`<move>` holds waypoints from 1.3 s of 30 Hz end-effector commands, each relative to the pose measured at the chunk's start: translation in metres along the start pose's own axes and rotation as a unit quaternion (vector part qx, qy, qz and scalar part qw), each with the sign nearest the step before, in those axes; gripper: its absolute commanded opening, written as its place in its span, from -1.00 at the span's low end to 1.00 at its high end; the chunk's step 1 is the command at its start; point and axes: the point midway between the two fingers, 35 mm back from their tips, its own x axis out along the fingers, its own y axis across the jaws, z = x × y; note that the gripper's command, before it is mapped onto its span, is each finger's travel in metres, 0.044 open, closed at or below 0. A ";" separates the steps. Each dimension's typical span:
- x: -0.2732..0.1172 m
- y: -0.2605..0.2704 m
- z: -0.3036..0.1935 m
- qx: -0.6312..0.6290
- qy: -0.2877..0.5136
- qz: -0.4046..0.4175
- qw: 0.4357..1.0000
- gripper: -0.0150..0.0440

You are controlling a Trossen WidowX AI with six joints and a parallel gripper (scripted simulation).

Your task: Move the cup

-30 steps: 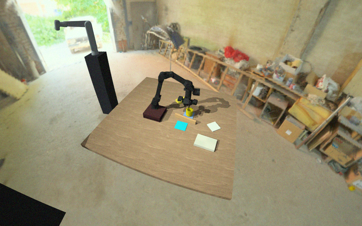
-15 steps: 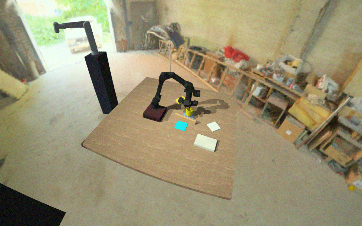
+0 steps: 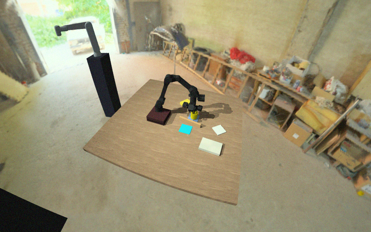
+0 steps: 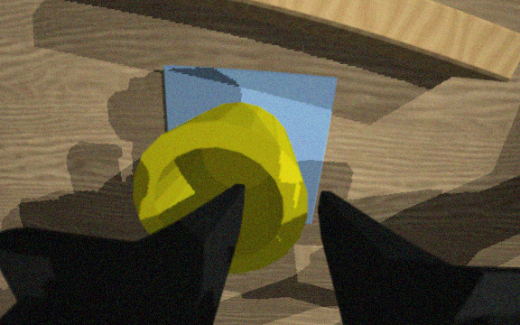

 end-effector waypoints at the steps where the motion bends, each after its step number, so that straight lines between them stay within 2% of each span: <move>1: 0.011 -0.003 0.000 0.002 0.001 -0.006 1.000 0.07; 20: 0.024 -0.004 0.000 0.002 0.001 -0.006 1.000 0.07; 39: 0.022 -0.003 0.000 0.000 -0.001 -0.004 1.000 -0.36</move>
